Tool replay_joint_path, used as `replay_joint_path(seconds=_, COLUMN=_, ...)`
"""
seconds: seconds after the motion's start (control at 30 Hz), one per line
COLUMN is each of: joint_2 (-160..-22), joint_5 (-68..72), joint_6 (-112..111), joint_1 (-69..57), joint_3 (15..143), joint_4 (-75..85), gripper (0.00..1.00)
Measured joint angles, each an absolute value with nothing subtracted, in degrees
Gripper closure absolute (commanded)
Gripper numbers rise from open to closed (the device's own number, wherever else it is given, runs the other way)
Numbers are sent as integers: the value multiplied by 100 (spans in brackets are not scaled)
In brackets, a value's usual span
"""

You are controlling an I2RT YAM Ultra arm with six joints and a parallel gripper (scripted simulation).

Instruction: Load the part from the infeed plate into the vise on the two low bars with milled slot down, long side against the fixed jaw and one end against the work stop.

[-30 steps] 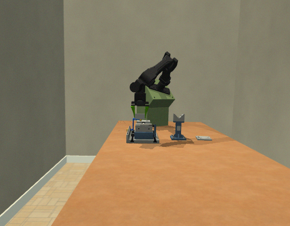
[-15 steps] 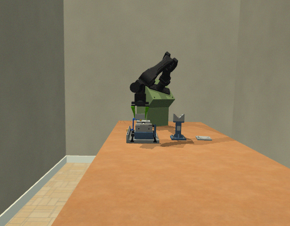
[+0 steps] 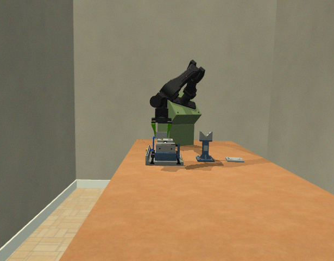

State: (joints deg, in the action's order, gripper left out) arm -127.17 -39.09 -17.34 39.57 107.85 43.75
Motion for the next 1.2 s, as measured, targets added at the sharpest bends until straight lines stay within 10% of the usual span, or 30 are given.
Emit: replay_joint_path(seconds=1.2, joint_2=-12711, joint_5=-3885, joint_6=-1684, joint_1=3911, joint_3=10700, joint_4=4292, gripper=100)
